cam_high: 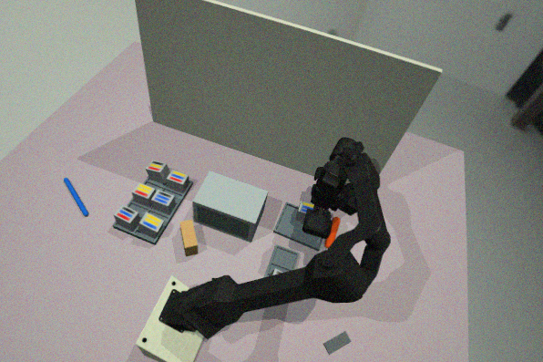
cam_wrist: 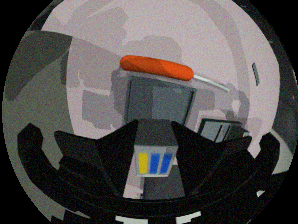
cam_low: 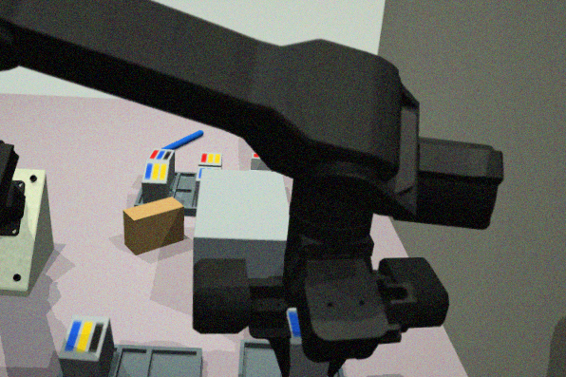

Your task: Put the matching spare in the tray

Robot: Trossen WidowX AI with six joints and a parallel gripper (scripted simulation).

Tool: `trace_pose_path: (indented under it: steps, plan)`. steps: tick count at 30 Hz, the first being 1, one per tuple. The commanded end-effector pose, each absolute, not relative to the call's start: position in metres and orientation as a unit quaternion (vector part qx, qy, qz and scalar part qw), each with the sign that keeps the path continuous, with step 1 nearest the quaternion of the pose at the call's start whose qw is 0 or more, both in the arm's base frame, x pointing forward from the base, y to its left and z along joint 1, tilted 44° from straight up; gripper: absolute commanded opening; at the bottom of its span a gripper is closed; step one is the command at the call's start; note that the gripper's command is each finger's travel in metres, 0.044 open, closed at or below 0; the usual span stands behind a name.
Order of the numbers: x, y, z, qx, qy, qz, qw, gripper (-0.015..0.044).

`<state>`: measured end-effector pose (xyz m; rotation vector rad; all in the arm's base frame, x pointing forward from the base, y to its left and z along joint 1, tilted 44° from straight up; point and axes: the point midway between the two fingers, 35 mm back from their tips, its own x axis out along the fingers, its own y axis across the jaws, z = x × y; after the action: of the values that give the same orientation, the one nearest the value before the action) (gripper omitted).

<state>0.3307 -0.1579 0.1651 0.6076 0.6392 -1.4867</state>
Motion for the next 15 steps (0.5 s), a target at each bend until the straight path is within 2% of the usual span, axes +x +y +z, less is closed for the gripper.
trace_pose_path:
  steps: [1,15]
  plan:
    - [0.3306,-0.1591,0.1627,0.268,0.283,-0.652,0.65,0.0]
    - [0.3288,-0.1669,0.1551,0.268,0.282,-0.653,0.649,0.0]
